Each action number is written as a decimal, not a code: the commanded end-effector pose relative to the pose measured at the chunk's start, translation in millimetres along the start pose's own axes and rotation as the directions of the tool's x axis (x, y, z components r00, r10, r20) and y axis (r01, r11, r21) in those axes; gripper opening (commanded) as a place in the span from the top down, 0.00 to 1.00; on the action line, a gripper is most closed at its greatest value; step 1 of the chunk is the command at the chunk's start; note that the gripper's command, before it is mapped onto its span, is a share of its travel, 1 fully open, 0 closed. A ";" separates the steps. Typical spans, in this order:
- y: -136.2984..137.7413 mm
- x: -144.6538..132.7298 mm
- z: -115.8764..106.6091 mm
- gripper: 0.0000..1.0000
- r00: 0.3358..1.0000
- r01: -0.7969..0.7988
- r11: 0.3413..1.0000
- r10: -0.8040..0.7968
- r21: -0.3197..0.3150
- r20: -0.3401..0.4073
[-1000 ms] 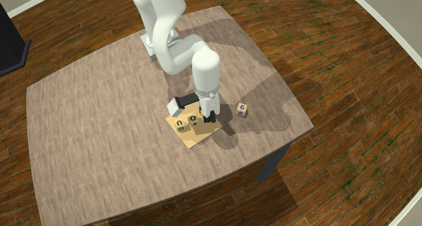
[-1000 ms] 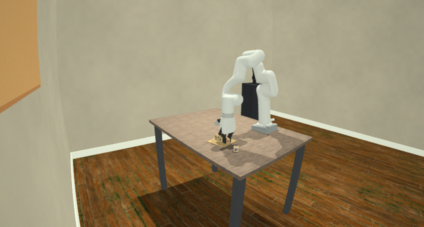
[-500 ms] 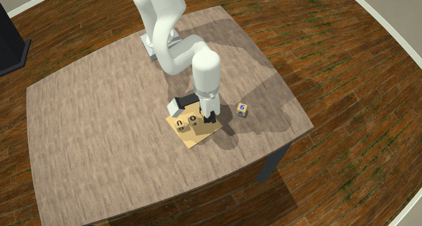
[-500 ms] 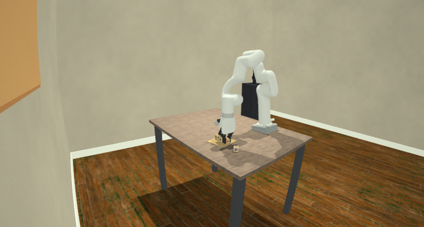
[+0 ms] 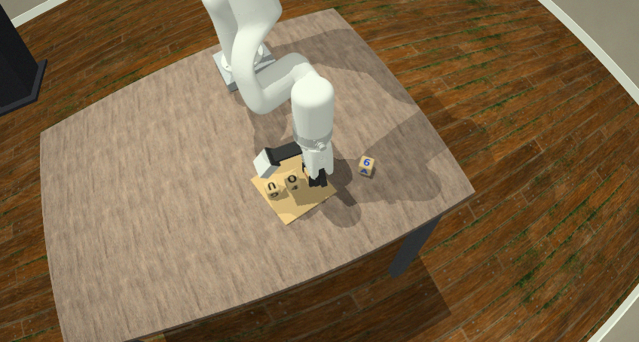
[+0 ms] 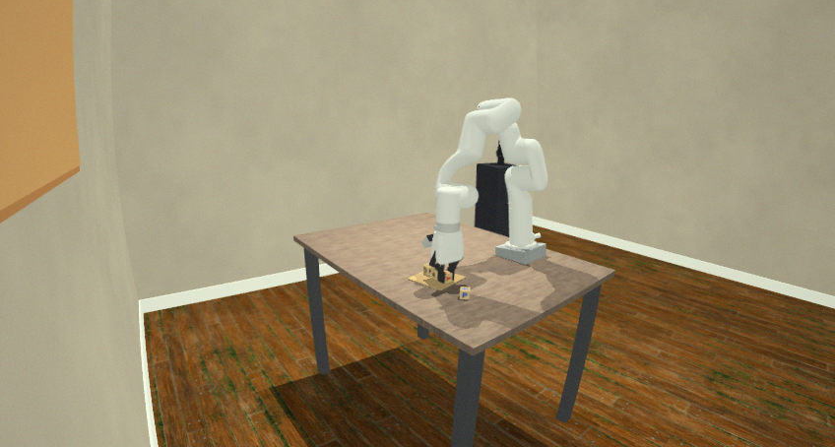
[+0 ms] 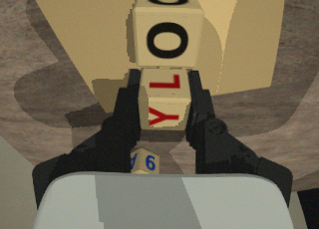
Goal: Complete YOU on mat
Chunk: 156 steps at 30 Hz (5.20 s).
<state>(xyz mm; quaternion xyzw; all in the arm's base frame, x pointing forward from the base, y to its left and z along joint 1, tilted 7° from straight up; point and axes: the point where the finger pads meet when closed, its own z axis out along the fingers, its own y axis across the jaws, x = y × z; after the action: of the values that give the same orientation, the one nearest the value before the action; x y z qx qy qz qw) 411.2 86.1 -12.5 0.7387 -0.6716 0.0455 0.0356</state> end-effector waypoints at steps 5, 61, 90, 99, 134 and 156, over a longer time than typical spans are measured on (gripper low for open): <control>-1.5 -0.2 -1.3 0.73 1.000 0.000 1.000 0.000 0.004 0.001; -1.6 -0.2 2.4 0.73 1.000 0.000 1.000 0.000 0.004 0.001; -1.6 -0.2 2.4 0.53 1.000 0.000 1.000 0.000 0.004 0.001; -1.5 -0.2 -2.6 0.53 1.000 0.000 1.000 0.000 0.004 0.001; -1.2 -0.1 -87.6 0.00 1.000 0.000 1.000 0.000 0.004 0.001; -1.2 -0.1 -101.1 0.00 1.000 0.000 1.000 0.000 0.004 0.001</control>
<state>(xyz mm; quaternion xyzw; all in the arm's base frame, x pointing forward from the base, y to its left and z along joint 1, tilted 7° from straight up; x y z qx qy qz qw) 408.9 96.1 76.0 0.7387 -0.6716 0.0452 0.0361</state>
